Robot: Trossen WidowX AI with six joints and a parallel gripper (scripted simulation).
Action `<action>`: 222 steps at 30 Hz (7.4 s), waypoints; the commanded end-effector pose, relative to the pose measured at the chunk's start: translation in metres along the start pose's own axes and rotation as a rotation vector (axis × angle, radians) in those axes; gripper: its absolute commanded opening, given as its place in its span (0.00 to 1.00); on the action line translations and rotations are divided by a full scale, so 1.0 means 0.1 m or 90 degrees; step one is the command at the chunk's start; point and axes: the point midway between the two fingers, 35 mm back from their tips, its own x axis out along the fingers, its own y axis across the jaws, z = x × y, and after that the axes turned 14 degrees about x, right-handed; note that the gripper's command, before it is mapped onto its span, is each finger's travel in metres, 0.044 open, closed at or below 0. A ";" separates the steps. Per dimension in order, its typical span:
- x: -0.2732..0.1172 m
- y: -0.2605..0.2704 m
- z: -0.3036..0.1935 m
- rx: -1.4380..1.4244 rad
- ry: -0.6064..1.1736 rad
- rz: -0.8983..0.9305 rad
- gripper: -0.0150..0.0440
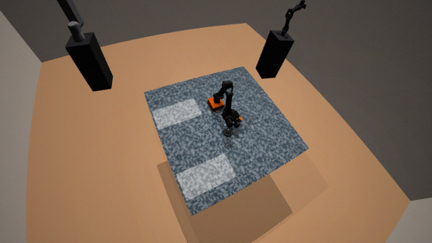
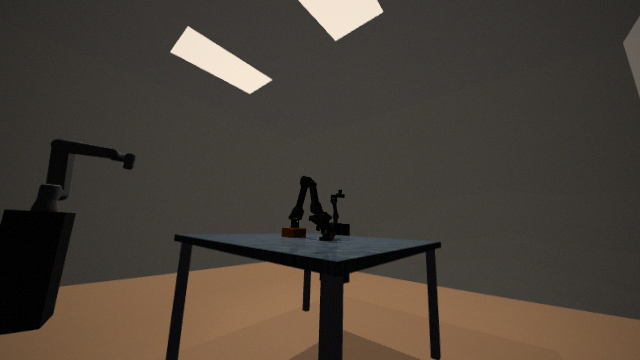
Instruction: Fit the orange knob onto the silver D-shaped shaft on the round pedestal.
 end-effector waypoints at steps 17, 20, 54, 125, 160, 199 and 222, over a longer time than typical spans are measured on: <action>-0.03 0.01 -0.01 0.001 0.003 0.000 0.69; -0.03 0.01 -0.01 0.001 0.003 0.000 0.69; -0.39 0.17 0.68 -0.001 0.003 0.000 1.00; -0.11 0.04 0.21 0.312 0.605 -0.346 1.00; 0.06 -0.03 -0.15 0.312 0.606 -0.346 0.64; -0.55 0.18 1.11 0.312 0.605 -0.347 0.25; -0.63 0.43 1.43 0.171 0.609 -0.588 0.25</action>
